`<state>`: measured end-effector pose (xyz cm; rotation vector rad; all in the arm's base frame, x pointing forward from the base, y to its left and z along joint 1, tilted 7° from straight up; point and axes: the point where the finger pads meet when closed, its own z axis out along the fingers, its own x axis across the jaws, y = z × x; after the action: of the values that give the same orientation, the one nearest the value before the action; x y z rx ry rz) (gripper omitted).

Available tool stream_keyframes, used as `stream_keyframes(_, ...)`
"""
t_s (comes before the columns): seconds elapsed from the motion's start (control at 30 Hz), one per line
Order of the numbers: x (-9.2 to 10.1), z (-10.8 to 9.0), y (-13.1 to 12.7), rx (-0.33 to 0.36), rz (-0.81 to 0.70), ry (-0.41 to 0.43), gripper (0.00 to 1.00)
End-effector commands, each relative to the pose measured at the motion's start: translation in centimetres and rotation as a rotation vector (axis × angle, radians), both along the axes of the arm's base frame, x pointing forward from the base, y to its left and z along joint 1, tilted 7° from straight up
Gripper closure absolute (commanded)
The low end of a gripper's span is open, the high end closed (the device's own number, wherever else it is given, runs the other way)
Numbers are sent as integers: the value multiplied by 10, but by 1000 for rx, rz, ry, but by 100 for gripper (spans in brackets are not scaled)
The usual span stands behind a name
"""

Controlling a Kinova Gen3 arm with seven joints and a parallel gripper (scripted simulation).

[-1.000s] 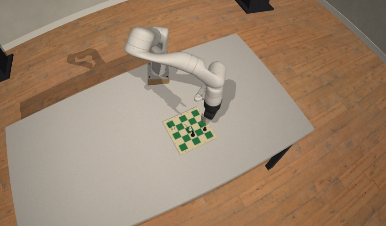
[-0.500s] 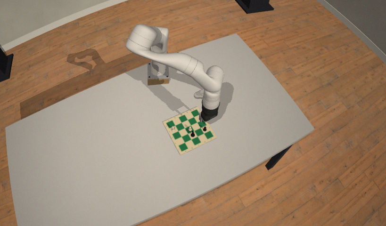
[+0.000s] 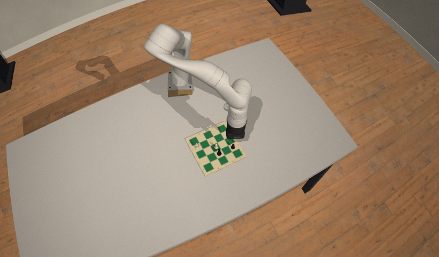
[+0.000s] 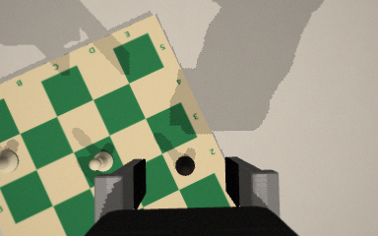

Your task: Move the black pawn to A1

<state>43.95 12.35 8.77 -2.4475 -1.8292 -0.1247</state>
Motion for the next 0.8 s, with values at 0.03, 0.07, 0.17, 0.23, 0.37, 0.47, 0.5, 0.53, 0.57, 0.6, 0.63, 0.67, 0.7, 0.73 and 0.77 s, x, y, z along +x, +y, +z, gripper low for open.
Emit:
stream_keyframes(0.03, 3, -1, -1, -2, -80, 3, 0)
stream_keyframes(0.07, 3, -1, -1, -1, -104, 5, 0)
stream_keyframes(0.17, 5, -2, -1, 0, -165, 10, 0)
stream_keyframes(0.23, 5, -3, -1, 1, -196, 13, 0)
stream_keyframes(0.37, 6, -4, -1, 1, -221, 15, 0)
stream_keyframes(0.47, 7, -4, -2, 2, -244, 17, 0)
stream_keyframes(0.5, 7, -4, -2, 2, -249, 17, 0)
stream_keyframes(0.53, 7, -4, -2, 2, -253, 17, 0)
stream_keyframes(0.57, 7, -4, -2, 2, -255, 18, 0)
stream_keyframes(0.6, 7, -4, -2, 2, -257, 18, 0)
stream_keyframes(0.63, 7, -4, -2, 2, -258, 18, 0)
stream_keyframes(0.67, 7, -4, -2, 2, -258, 18, 0)
stream_keyframes(0.7, 7, -4, -2, 2, -258, 18, 0)
stream_keyframes(0.73, 7, -4, -2, 2, -258, 18, 32)
stream_keyframes(0.77, 7, -4, -2, 2, -258, 18, 32)
